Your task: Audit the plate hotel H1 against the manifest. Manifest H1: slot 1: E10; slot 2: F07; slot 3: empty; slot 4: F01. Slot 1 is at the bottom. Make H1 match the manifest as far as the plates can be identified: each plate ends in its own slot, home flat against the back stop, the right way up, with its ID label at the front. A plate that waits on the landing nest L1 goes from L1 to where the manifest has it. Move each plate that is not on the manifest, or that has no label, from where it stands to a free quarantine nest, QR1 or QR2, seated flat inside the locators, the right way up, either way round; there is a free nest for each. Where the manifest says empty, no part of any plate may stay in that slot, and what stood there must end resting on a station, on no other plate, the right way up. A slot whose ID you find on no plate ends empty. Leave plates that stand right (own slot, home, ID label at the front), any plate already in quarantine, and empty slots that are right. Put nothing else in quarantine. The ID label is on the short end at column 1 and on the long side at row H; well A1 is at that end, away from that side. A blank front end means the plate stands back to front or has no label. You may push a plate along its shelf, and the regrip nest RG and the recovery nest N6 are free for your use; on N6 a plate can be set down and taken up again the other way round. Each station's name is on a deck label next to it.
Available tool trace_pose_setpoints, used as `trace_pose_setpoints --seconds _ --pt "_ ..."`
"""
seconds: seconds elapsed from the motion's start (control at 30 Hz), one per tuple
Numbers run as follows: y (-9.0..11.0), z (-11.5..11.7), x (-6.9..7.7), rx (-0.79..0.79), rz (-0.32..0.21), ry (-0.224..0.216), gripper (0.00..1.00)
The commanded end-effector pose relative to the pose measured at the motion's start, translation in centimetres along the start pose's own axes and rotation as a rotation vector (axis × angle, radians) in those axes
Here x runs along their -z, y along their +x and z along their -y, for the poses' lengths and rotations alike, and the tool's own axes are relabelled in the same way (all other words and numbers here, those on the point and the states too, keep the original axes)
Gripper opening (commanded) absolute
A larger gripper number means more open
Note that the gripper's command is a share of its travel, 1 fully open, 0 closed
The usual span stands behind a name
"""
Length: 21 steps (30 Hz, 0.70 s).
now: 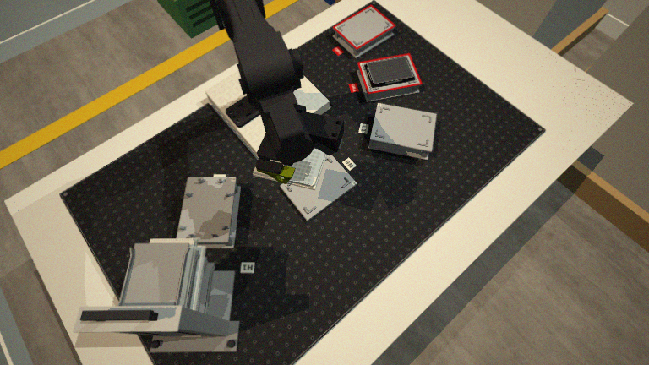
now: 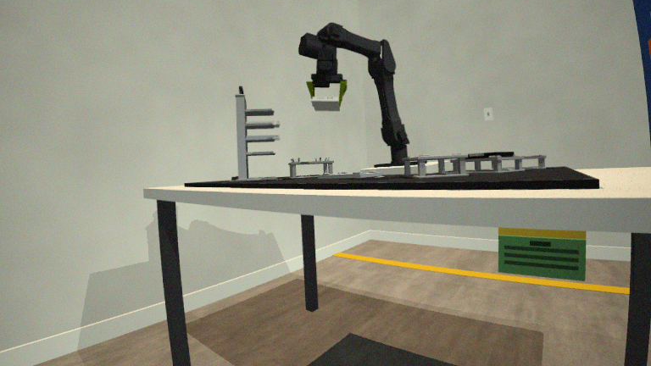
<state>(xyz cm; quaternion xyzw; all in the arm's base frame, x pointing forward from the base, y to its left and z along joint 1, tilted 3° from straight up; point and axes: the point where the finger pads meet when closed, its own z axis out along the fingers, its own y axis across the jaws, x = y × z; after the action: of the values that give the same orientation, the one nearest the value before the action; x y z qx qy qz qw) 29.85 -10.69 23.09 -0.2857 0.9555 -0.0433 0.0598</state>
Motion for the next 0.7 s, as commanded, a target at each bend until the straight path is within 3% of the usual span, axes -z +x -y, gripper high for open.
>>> trace_pose_setpoints --seconds 0.0,0.23,0.5,0.67 --pt "0.7 -1.1 0.4 0.269 -0.029 -0.056 0.86" --pt "0.7 -1.1 0.4 0.272 -0.03 -0.057 0.86" --pt "-0.5 -2.7 0.5 0.277 -0.017 -0.042 0.86" --pt "-1.5 -4.0 0.5 0.4 -0.015 -0.047 0.86"
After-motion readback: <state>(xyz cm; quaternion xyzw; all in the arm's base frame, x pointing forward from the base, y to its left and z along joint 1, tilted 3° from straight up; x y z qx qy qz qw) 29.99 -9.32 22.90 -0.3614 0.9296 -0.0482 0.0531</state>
